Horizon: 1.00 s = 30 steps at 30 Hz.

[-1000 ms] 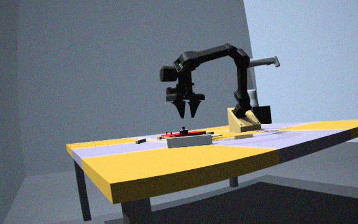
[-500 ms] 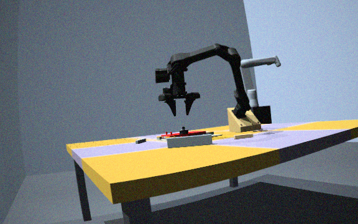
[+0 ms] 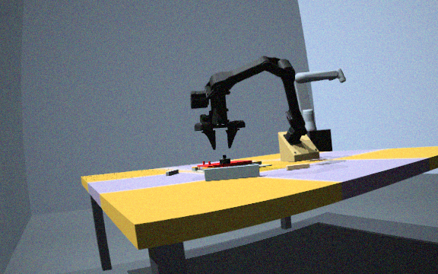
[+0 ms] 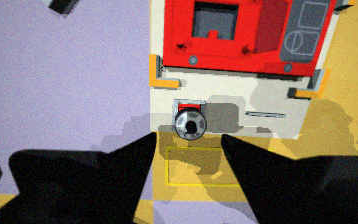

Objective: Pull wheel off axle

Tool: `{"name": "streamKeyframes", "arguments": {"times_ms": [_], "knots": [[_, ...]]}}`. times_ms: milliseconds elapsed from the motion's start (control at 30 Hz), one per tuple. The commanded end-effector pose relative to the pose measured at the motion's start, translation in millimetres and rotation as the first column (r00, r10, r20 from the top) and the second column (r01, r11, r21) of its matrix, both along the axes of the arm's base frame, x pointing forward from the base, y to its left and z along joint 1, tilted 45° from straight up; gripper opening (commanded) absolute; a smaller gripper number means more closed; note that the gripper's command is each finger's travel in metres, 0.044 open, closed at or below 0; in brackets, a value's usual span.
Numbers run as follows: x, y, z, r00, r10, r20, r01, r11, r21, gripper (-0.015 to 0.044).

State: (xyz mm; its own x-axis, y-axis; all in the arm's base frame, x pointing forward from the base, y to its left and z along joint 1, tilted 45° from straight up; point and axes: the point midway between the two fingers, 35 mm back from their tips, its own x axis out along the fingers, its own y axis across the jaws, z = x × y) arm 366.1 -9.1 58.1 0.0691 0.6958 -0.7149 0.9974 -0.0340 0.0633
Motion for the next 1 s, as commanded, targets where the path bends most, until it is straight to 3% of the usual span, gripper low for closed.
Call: {"name": "streamKeyframes", "arguments": {"times_ms": [0,400,533,800,967], "knots": [[-1,16,-16,1.000,0.001,-0.010,-0.001,1.000,0.008,0.0300],[-2,36,-33,1.000,0.002,-0.010,-0.002,1.000,0.011,0.0300],[-2,34,-30,1.000,0.005,-0.004,-0.005,1.000,0.006,0.0195],[-2,34,-30,1.000,0.005,-0.004,-0.005,1.000,0.006,0.0142],[-2,33,-30,1.000,0.004,-0.005,-0.004,1.000,0.006,0.0010]]}}
